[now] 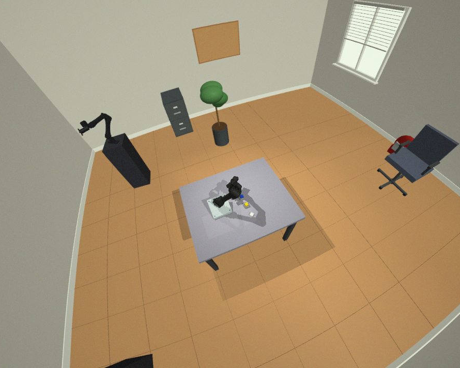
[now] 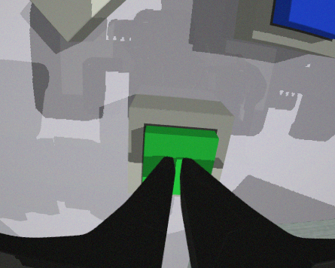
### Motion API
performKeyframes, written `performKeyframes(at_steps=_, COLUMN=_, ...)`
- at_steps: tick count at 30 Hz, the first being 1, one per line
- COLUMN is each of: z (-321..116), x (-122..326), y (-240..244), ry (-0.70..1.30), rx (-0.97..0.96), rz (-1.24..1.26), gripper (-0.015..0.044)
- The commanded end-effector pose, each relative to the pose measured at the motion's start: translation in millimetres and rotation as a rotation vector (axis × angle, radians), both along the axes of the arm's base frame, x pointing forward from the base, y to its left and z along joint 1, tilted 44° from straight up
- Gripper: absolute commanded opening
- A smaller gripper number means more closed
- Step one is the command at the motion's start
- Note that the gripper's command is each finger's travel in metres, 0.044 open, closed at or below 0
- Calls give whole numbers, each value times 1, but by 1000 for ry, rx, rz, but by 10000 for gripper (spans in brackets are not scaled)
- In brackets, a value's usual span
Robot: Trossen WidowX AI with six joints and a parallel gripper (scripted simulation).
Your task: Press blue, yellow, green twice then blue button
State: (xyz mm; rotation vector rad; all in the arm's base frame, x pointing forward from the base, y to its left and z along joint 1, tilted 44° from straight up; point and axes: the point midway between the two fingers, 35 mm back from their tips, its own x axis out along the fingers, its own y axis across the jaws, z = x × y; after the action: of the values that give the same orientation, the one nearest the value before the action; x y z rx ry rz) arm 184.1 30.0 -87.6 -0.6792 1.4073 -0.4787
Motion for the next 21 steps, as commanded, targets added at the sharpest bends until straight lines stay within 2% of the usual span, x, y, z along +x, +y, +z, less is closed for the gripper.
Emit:
performKeyframes(at_steps=1, z=-3, x=0, y=-4, ry=1, rx=-4, rz=4, gripper=20)
performKeyframes(at_steps=17, z=-3, x=0, y=-4, ry=1, rx=-4, rz=4, gripper=20)
performKeyframes(at_steps=21, z=20, x=-4, y=18, ry=1, rx=-2, rz=3, gripper=20)
